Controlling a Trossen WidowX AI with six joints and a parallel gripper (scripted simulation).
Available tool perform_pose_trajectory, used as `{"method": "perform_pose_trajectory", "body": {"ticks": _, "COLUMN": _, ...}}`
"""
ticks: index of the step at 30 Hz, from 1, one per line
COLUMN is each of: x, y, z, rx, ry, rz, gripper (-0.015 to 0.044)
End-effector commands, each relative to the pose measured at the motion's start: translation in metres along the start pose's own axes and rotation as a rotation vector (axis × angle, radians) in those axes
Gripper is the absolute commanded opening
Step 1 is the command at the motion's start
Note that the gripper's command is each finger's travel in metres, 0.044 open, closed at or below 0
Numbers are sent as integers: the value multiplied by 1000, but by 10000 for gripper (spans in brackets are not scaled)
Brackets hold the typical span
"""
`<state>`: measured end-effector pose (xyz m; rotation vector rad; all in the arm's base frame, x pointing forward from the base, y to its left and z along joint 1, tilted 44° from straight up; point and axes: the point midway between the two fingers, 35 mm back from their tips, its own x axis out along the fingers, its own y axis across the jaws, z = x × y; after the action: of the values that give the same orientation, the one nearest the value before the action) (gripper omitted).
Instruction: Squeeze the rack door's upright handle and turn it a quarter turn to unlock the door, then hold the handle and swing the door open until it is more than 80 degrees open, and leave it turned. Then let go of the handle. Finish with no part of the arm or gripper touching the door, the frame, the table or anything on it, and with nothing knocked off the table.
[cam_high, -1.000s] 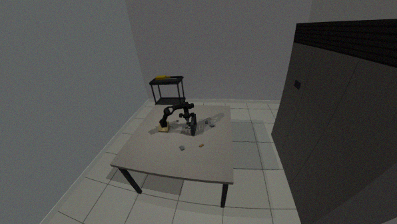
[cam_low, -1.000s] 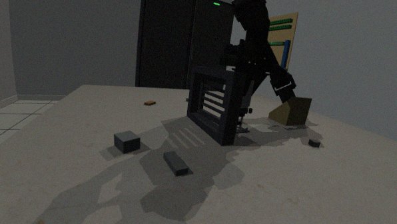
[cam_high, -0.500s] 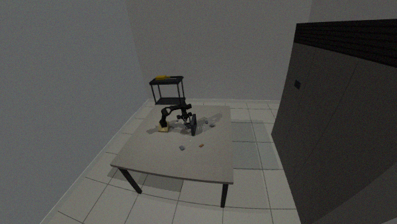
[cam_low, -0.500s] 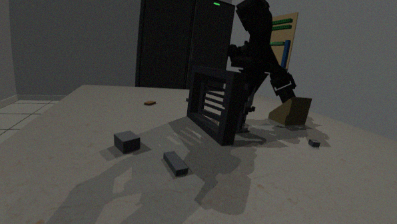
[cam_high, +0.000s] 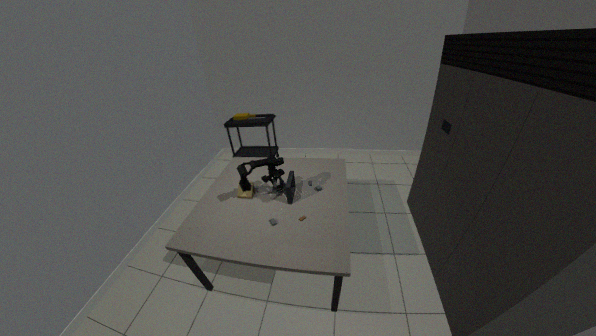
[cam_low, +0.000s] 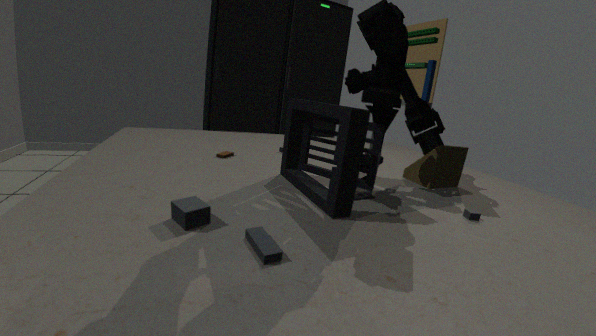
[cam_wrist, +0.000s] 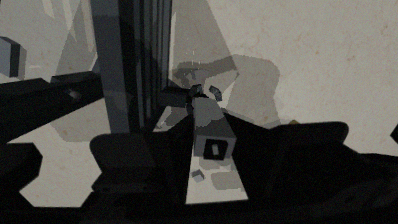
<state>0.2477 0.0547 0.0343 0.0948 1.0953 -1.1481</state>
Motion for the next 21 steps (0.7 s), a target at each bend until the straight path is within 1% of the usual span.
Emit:
{"method": "perform_pose_trajectory", "body": {"ticks": 1, "x": 1, "y": -12, "z": 3, "rx": -93, "ry": -7, "rz": -3, "gripper": 19}}
{"method": "perform_pose_trajectory", "body": {"ticks": 21, "x": 1, "y": -57, "z": 22, "rx": -418, "ry": -7, "rz": -7, "gripper": 19}}
